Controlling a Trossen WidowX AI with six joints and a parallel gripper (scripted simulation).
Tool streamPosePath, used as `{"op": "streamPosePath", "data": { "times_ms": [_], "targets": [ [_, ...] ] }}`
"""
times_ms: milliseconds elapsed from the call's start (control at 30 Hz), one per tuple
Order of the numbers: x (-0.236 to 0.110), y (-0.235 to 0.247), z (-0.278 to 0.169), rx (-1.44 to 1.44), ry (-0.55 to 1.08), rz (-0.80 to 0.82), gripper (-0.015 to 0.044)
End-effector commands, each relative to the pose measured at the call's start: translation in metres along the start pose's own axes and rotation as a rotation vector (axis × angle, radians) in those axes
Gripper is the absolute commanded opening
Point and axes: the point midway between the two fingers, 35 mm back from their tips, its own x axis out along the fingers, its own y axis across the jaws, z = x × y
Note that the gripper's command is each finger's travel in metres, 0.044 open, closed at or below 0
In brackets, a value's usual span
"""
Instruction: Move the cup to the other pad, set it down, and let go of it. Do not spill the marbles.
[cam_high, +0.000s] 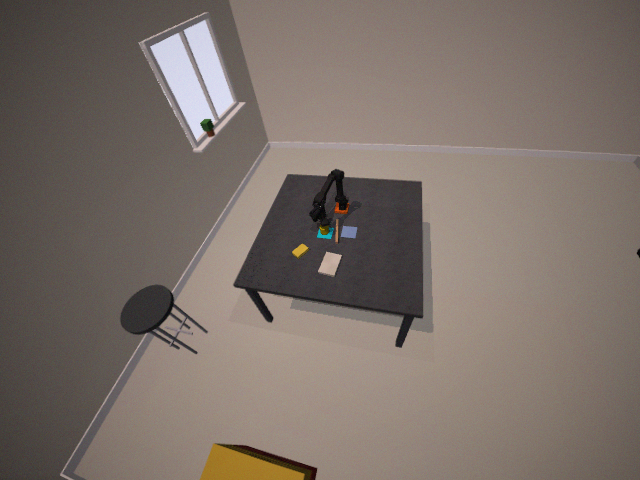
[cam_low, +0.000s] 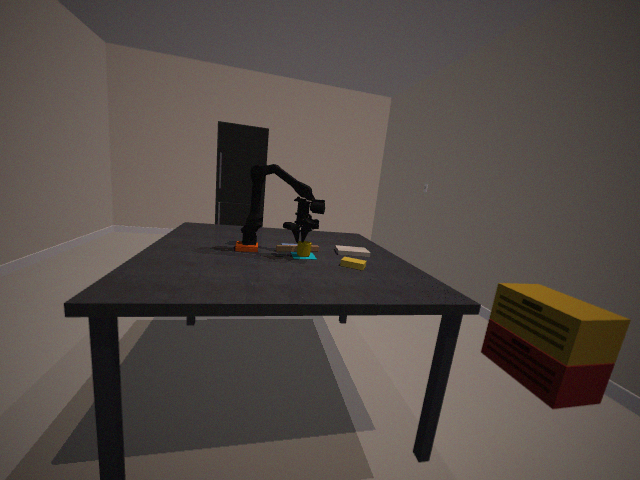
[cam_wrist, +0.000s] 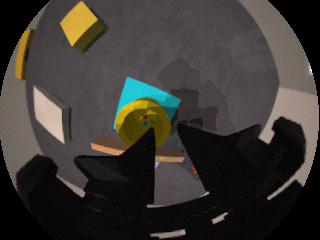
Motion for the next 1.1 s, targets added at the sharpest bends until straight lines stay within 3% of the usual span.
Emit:
{"op": "streamPosePath", "data": {
  "times_ms": [0, 367, 733, 1067],
  "targets": [
    [-0.009, 0.001, 0.001, -0.004, -0.009, 0.01, 0.0147],
    [-0.02, -0.003, -0.002, -0.005, -0.007, 0.009, 0.0147],
    [-0.019, -0.003, -0.002, -0.001, -0.001, 0.001, 0.0435],
    [-0.052, -0.003, -0.002, -0.004, -0.004, 0.005, 0.044]
  ]
}}
